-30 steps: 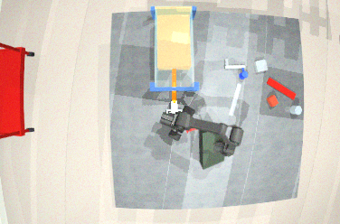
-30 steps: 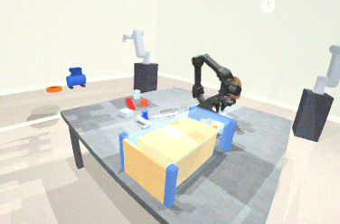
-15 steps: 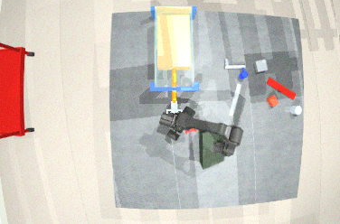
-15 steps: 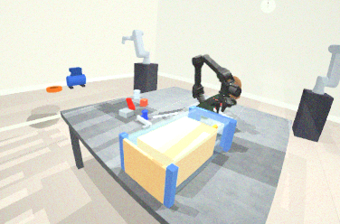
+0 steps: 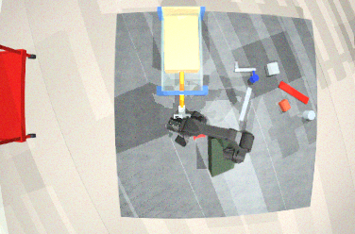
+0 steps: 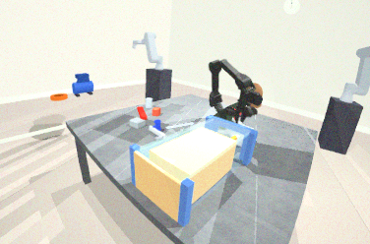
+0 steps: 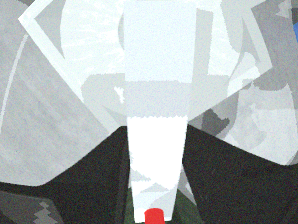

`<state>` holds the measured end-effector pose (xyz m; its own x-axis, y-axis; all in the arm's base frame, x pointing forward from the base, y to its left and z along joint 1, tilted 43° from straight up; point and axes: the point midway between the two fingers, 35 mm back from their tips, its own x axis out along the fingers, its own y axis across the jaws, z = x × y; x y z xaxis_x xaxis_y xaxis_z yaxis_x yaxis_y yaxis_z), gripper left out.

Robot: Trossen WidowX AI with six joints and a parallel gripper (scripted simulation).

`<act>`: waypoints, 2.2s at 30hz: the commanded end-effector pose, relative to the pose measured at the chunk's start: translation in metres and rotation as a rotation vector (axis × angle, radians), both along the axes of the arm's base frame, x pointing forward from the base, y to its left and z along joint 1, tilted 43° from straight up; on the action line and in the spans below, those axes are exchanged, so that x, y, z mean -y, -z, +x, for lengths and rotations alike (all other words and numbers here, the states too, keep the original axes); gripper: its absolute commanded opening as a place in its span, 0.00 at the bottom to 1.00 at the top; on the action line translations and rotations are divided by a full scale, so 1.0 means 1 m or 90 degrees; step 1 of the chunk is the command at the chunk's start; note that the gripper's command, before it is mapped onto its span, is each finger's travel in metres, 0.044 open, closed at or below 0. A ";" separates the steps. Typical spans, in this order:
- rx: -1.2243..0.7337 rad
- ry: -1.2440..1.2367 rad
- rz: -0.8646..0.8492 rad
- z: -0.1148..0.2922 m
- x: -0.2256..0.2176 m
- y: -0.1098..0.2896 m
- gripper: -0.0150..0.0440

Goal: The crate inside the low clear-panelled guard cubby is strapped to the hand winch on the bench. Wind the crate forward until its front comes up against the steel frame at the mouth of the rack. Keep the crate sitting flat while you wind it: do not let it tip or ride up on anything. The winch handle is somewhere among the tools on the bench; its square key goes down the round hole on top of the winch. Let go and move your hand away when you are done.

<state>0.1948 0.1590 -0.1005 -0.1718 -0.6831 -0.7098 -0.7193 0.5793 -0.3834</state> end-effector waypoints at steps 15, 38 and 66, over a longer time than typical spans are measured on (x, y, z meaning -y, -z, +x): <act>0.030 0.034 -0.004 -0.003 0.001 0.005 0.25; -0.019 -0.023 0.004 0.001 0.004 0.003 0.25; 0.020 0.022 -0.002 -0.002 0.002 0.004 0.25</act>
<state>0.1945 0.1585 -0.1007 -0.1641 -0.6819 -0.7128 -0.7047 0.5867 -0.3991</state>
